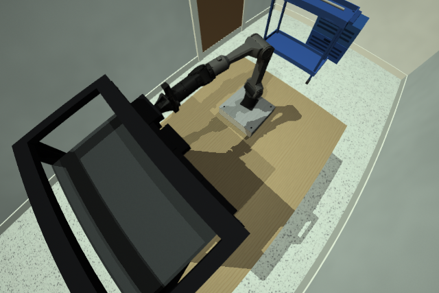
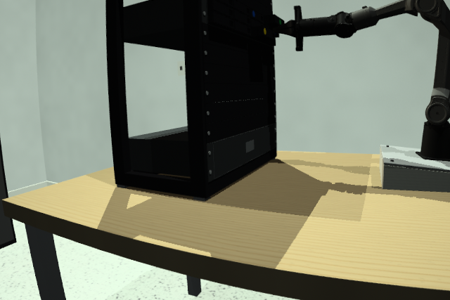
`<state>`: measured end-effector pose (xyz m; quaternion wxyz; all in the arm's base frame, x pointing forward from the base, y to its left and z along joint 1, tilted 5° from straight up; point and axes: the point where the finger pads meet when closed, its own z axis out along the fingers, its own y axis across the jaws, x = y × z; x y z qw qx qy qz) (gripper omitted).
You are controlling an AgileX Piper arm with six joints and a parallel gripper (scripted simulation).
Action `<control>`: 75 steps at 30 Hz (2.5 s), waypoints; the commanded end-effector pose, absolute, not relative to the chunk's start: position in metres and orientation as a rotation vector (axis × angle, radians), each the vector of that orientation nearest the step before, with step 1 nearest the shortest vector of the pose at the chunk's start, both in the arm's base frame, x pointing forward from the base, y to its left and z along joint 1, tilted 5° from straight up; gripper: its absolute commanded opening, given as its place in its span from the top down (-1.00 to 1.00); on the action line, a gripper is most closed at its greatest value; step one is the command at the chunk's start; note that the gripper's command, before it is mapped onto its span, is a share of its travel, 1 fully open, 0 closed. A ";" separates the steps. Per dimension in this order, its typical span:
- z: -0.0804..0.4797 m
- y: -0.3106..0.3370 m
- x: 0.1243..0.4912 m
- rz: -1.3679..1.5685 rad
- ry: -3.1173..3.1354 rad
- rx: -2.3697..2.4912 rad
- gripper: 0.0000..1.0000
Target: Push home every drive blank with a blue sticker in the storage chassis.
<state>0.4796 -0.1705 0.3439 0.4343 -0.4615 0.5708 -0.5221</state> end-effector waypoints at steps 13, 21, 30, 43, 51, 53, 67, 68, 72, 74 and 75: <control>0.342 -0.171 0.483 -1.298 1.424 -1.151 1.00; 0.341 -0.172 0.486 -1.298 1.424 -1.151 1.00; 0.341 -0.172 0.486 -1.298 1.424 -1.151 1.00; 0.340 -0.172 0.488 -1.298 1.424 -1.151 1.00; 0.339 -0.172 0.491 -1.298 1.424 -1.151 1.00; 0.339 -0.173 0.491 -1.298 1.424 -1.151 1.00; 0.339 -0.173 0.493 -1.298 1.424 -1.151 1.00; 0.338 -0.173 0.494 -1.298 1.424 -1.151 1.00; 0.338 -0.173 0.494 -1.298 1.424 -1.151 1.00; 0.338 -0.173 0.494 -1.298 1.424 -1.151 1.00; 0.338 -0.173 0.494 -1.298 1.424 -1.151 1.00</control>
